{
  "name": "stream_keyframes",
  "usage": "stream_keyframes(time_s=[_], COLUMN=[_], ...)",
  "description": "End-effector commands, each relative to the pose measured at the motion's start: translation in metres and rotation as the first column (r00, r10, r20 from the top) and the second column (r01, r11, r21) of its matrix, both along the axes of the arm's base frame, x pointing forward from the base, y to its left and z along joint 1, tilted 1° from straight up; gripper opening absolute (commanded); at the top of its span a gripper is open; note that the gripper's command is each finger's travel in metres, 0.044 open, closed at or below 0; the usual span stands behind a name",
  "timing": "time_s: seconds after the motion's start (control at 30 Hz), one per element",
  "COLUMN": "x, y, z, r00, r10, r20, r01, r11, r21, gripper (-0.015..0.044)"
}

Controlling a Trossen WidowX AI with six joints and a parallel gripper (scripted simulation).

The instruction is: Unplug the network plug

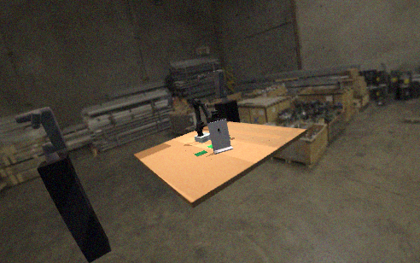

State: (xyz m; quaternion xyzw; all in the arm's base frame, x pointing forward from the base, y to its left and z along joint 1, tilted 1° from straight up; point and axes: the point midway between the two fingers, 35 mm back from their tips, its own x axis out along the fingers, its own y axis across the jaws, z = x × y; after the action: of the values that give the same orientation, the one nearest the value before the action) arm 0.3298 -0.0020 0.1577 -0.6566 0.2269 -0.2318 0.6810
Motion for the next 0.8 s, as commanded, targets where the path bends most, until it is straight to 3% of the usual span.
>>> stream_keyframes(time_s=[0.0,0.77], x=[-0.003,-0.016], y=[-0.001,-0.007], z=[0.007,0.033], r00=[1.0,0.999], r10=[-0.003,0.014], r20=[0.001,-0.03], r01=[0.003,-0.014], r11=[1.0,1.0], r21=[0.002,-0.01], gripper=[0.0,0.0])
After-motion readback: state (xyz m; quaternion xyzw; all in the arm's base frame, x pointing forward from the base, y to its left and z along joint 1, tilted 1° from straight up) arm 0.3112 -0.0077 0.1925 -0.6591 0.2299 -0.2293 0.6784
